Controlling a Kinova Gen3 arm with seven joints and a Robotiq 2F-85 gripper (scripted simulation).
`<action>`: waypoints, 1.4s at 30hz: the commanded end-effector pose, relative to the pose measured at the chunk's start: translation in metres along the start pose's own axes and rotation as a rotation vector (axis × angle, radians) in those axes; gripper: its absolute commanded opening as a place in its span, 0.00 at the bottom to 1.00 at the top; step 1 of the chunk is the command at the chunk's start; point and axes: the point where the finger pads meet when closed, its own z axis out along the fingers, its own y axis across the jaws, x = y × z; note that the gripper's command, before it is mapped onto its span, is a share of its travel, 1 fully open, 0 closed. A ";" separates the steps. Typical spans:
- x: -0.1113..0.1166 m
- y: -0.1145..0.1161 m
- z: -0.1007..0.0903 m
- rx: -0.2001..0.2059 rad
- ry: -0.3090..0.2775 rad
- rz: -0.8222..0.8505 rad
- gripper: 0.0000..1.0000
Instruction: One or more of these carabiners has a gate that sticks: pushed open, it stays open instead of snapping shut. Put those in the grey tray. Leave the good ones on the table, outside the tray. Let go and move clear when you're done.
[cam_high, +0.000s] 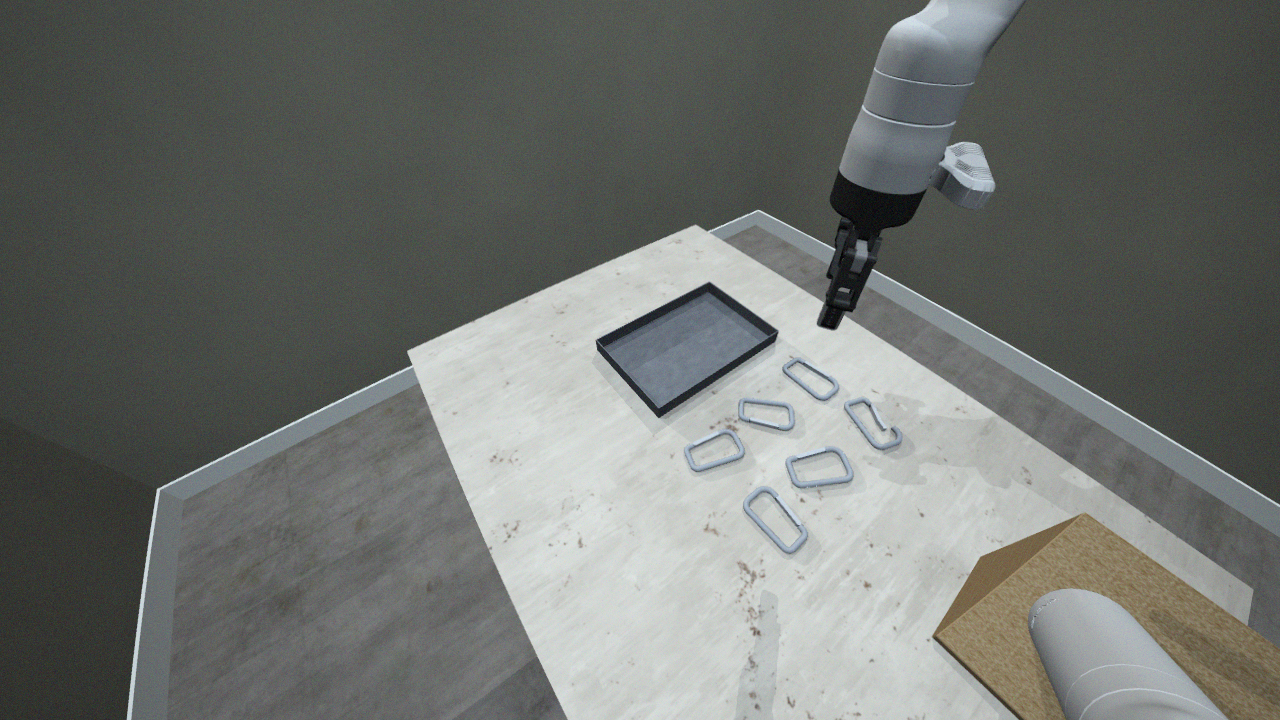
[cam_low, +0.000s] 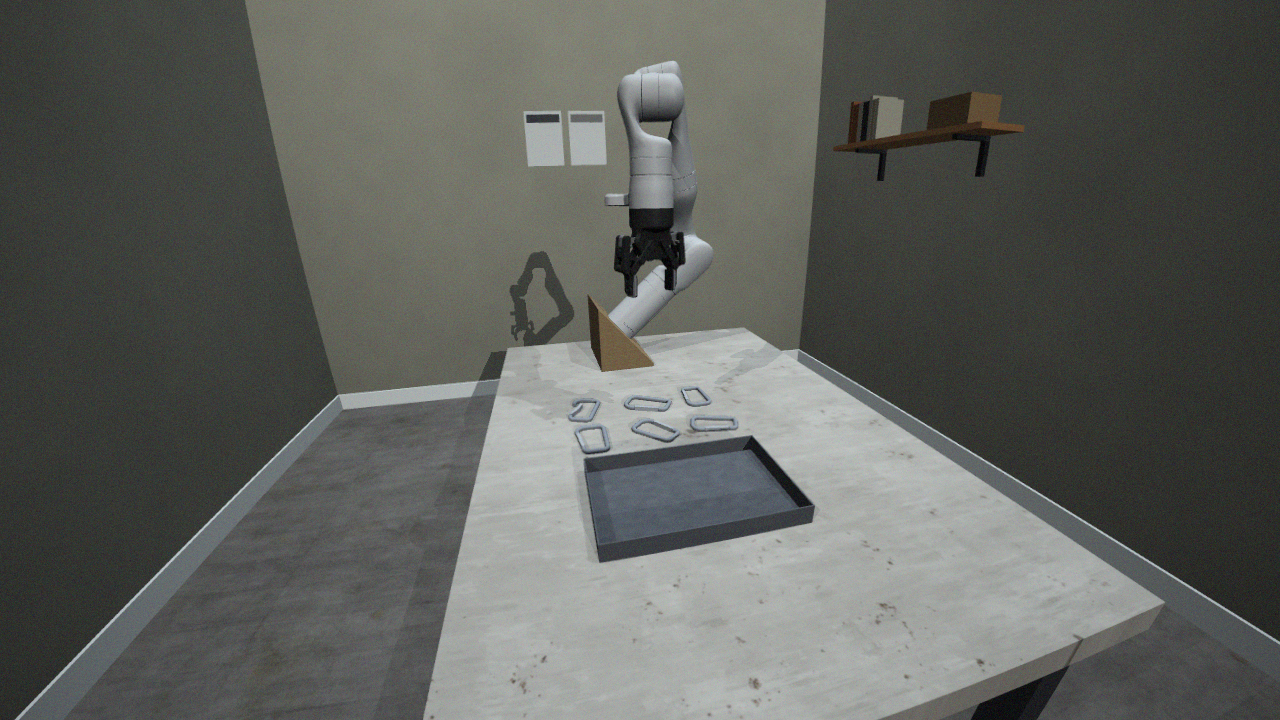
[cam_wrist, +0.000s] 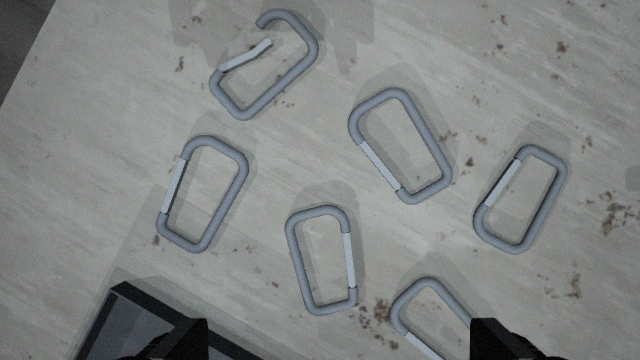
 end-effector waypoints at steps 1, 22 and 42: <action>0.000 0.000 0.000 -0.011 -0.011 -0.148 1.00; -0.001 0.001 0.000 -0.013 -0.011 -0.499 1.00; 0.024 0.019 0.050 -0.011 -0.010 -0.507 1.00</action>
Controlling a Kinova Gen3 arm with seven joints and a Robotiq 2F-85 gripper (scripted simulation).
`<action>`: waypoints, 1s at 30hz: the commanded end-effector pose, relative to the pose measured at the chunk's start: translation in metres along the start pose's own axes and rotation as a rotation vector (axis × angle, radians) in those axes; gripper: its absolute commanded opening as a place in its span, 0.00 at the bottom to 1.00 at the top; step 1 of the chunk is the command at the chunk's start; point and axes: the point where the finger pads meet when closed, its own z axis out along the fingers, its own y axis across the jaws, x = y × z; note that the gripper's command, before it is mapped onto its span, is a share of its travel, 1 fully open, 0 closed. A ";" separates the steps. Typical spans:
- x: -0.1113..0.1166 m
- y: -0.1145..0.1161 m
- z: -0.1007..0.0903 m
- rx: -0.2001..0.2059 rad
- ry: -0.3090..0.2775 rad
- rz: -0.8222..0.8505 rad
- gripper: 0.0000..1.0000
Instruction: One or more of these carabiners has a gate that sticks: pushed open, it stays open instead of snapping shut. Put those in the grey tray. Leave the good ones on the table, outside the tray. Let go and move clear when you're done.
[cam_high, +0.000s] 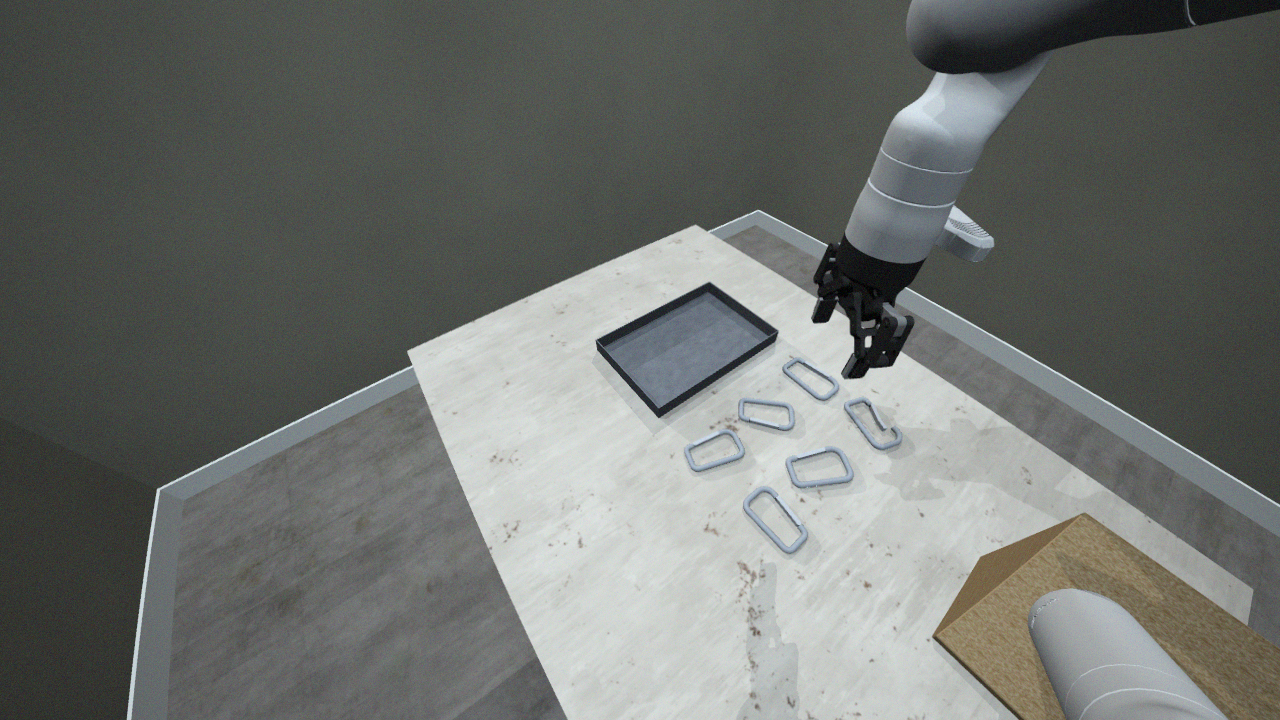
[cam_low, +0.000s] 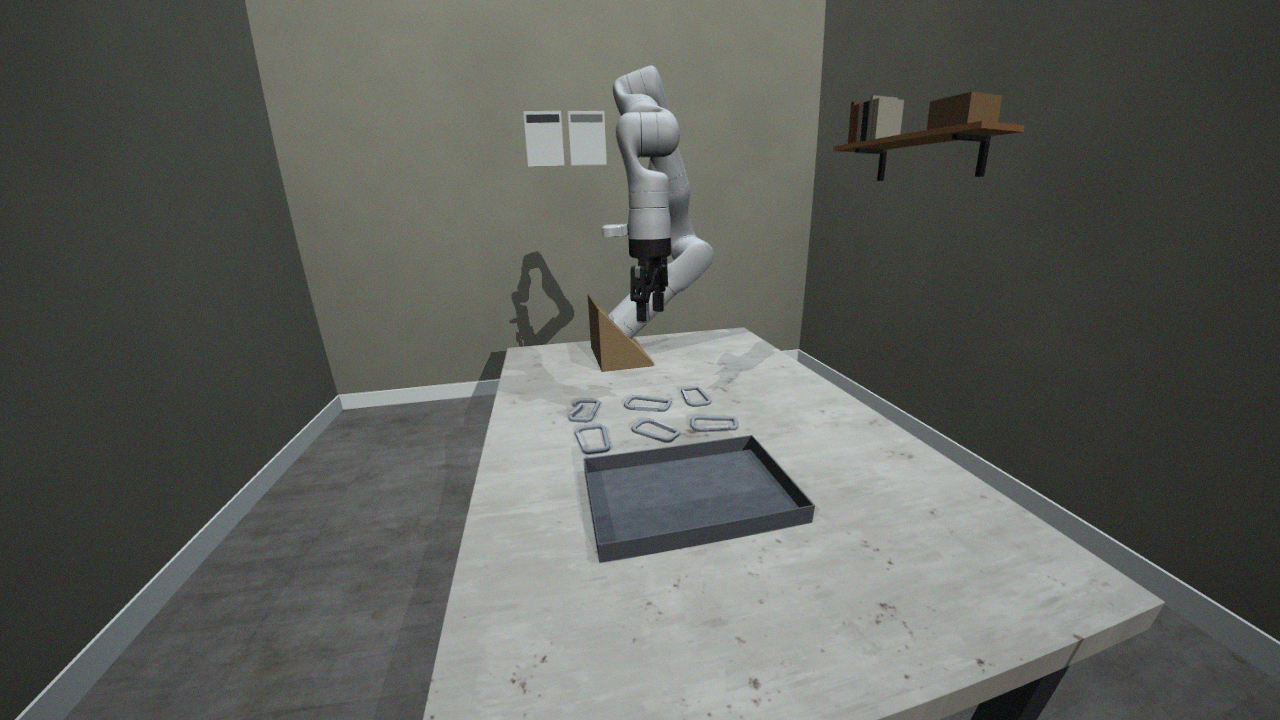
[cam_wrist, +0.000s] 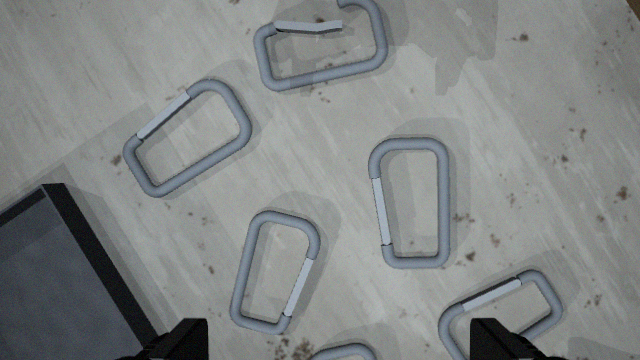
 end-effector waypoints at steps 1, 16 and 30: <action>0.001 0.001 -0.001 0.002 -0.001 0.002 1.00; 0.014 0.028 0.050 0.002 0.000 0.000 1.00; 0.029 0.055 0.101 0.000 -0.001 -0.008 1.00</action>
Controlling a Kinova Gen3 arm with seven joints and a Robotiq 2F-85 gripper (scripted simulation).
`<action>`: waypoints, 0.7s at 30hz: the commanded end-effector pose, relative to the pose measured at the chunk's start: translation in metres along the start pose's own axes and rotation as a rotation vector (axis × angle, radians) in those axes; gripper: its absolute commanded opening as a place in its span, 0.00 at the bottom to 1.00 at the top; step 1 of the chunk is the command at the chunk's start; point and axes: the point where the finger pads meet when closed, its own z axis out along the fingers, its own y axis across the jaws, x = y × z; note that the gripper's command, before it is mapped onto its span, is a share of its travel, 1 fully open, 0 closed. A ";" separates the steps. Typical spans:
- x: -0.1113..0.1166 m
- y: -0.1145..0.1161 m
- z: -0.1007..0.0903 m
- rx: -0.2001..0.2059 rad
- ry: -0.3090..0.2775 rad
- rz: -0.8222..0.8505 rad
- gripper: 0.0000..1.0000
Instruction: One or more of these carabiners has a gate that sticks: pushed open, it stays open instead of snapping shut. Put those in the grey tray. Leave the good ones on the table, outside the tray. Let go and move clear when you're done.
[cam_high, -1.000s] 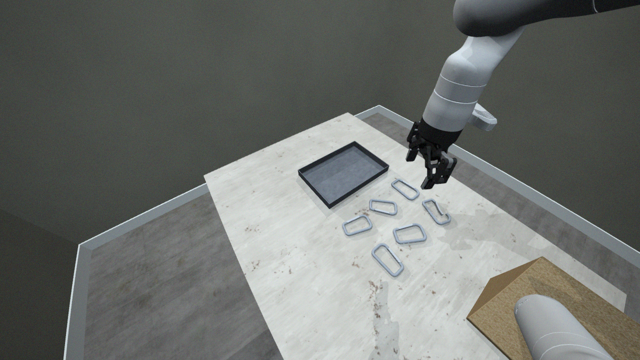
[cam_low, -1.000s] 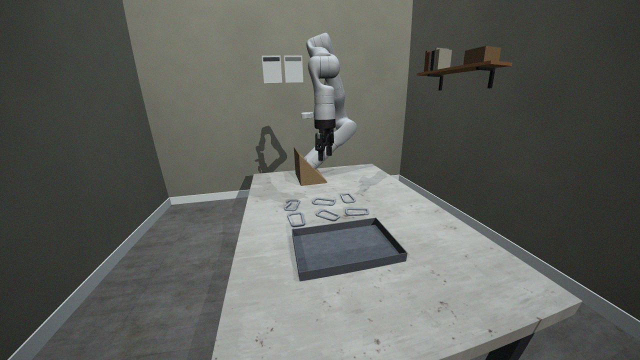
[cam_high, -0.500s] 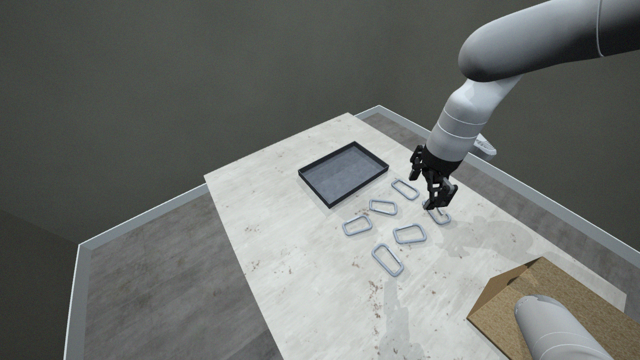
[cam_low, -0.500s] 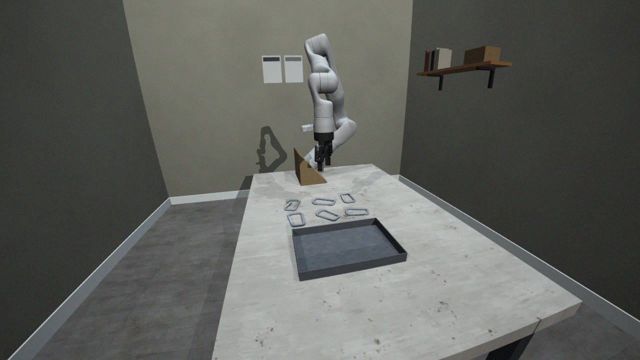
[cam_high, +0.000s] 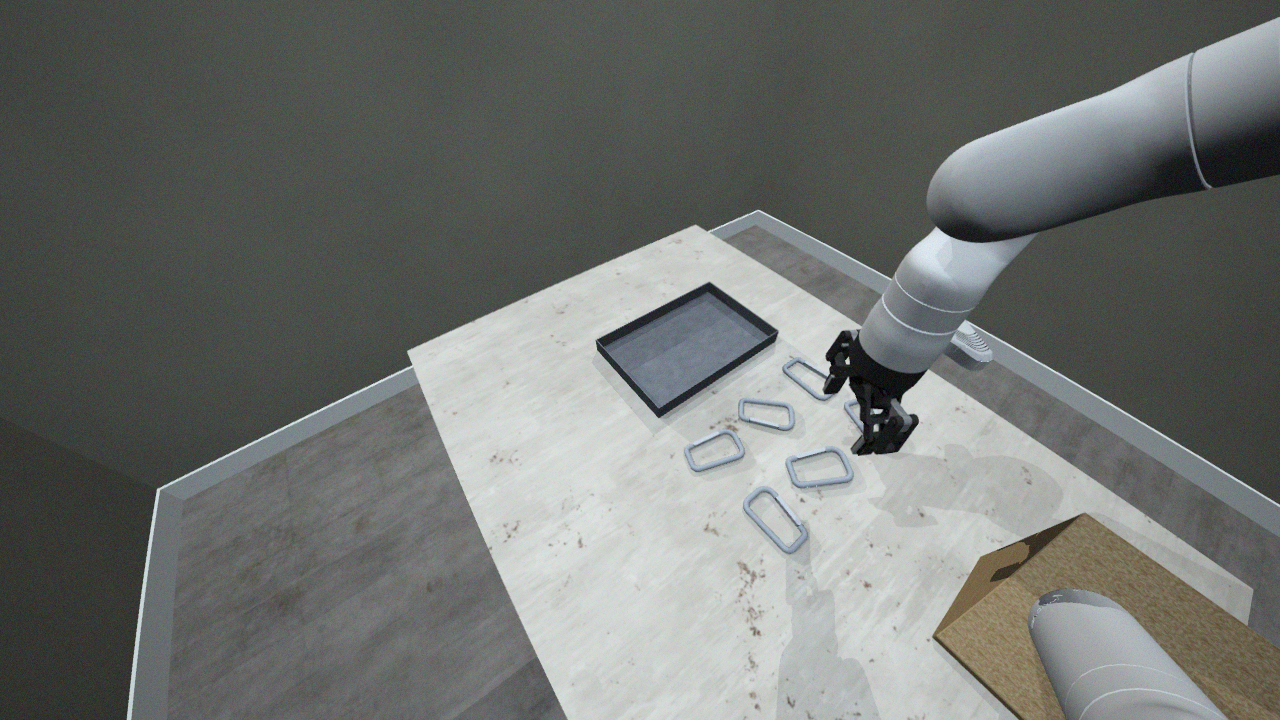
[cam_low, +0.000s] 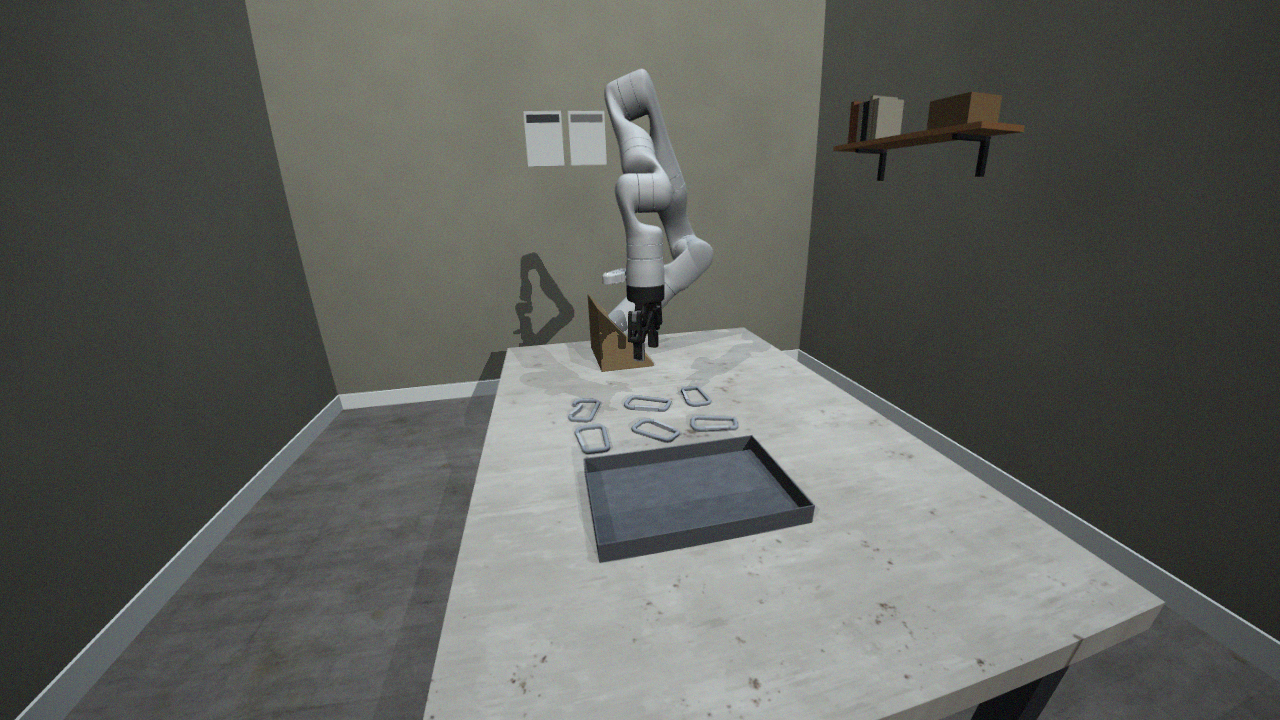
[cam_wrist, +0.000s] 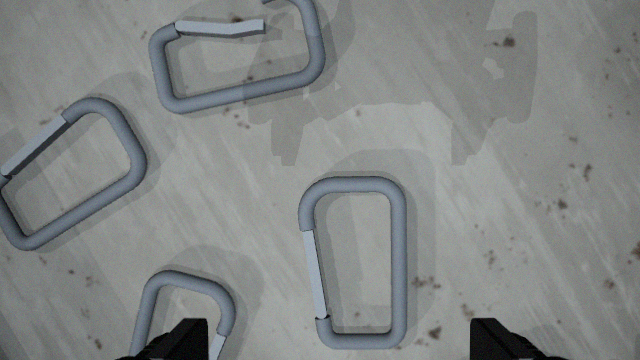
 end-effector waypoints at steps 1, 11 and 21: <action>0.001 0.007 0.007 -0.011 -0.001 -0.002 1.00; 0.003 0.010 0.041 -0.007 0.000 -0.001 1.00; 0.003 0.010 0.041 -0.007 0.000 -0.001 1.00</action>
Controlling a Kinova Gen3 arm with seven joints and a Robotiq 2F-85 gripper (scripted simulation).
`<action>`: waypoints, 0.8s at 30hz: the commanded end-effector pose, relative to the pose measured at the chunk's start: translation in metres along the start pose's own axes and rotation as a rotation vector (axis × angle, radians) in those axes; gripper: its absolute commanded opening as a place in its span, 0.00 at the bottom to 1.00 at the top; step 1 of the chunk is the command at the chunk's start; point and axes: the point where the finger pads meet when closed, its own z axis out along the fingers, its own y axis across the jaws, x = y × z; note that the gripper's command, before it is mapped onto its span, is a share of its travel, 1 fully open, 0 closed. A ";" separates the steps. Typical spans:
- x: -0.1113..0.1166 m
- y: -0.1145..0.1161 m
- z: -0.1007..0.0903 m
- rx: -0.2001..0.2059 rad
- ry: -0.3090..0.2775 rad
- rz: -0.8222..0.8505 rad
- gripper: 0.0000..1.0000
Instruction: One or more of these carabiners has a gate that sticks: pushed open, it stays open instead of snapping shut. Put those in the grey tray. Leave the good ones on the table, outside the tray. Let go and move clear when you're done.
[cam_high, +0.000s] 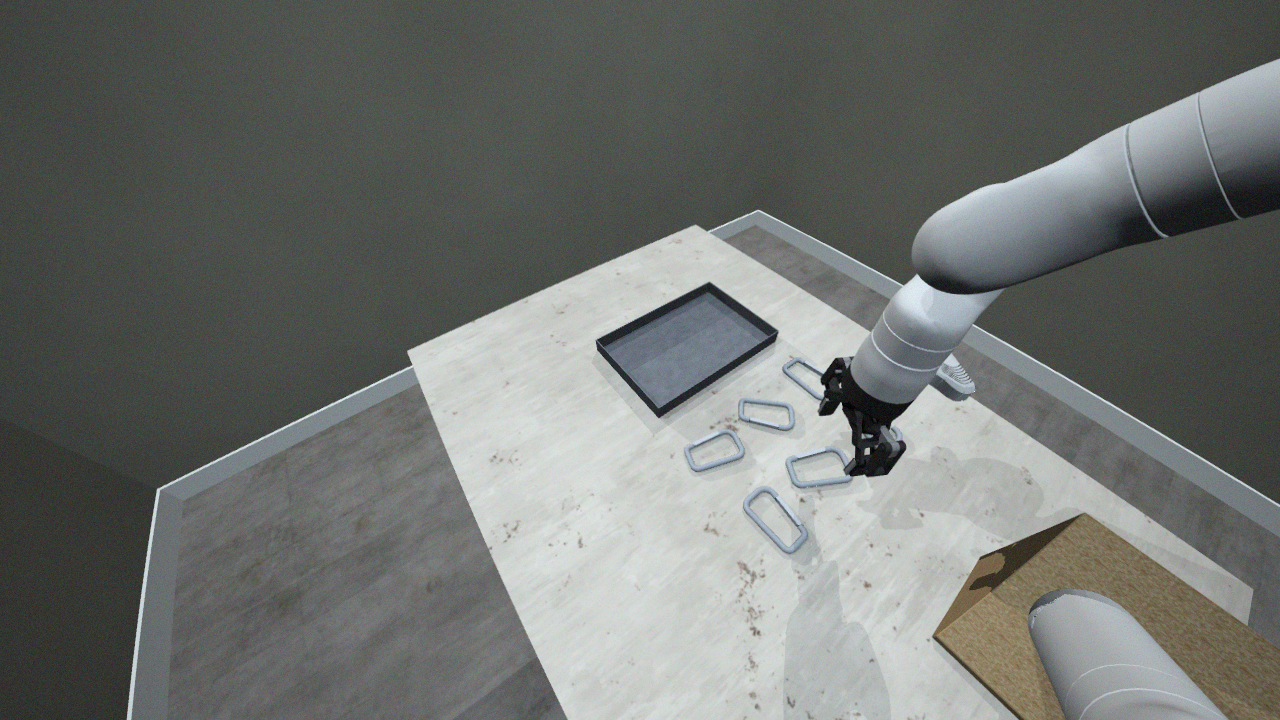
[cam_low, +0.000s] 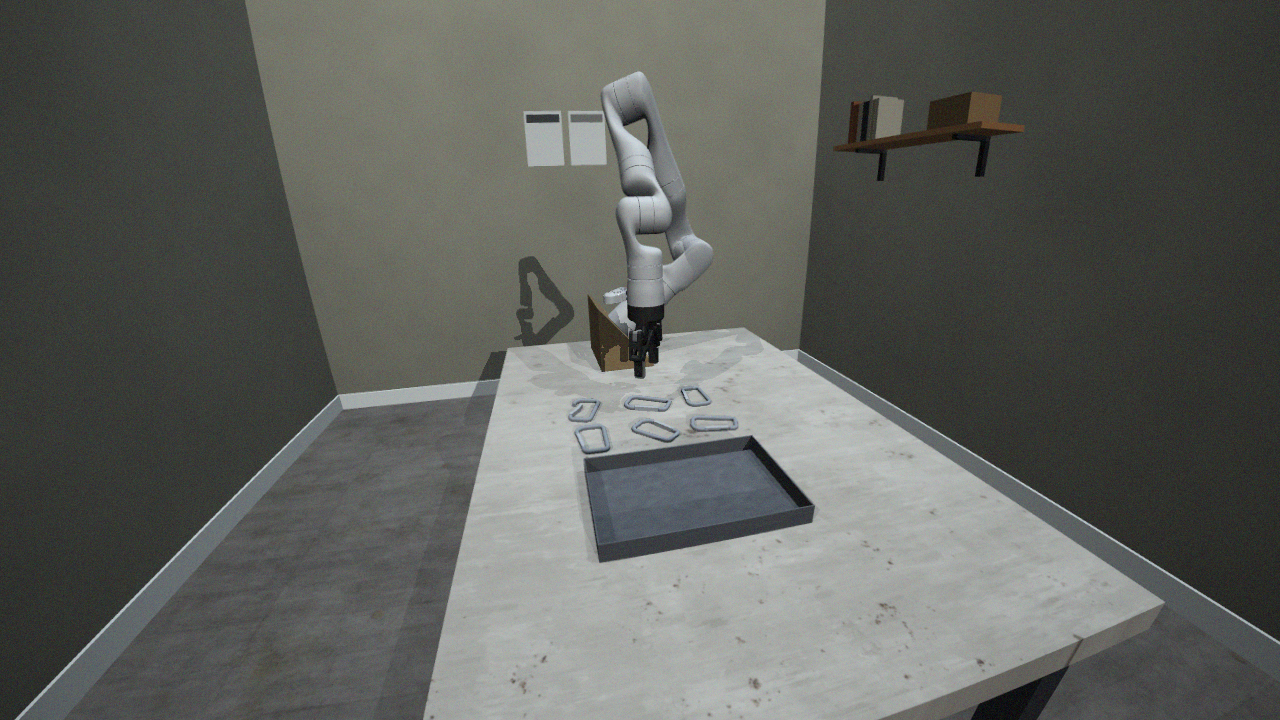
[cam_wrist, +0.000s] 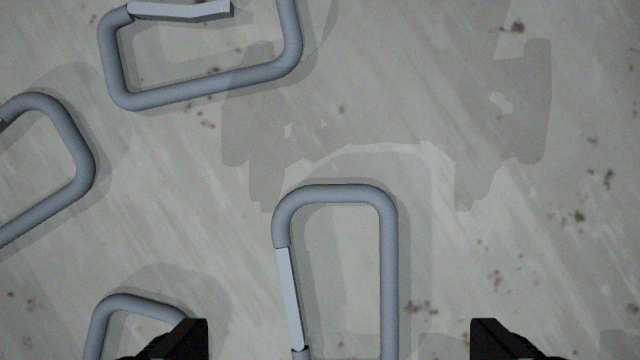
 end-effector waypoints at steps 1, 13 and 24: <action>0.000 0.000 0.000 -0.001 0.000 -0.001 1.00; 0.000 0.000 0.050 -0.005 -0.001 -0.004 1.00; 0.000 -0.001 0.073 -0.003 -0.001 -0.003 1.00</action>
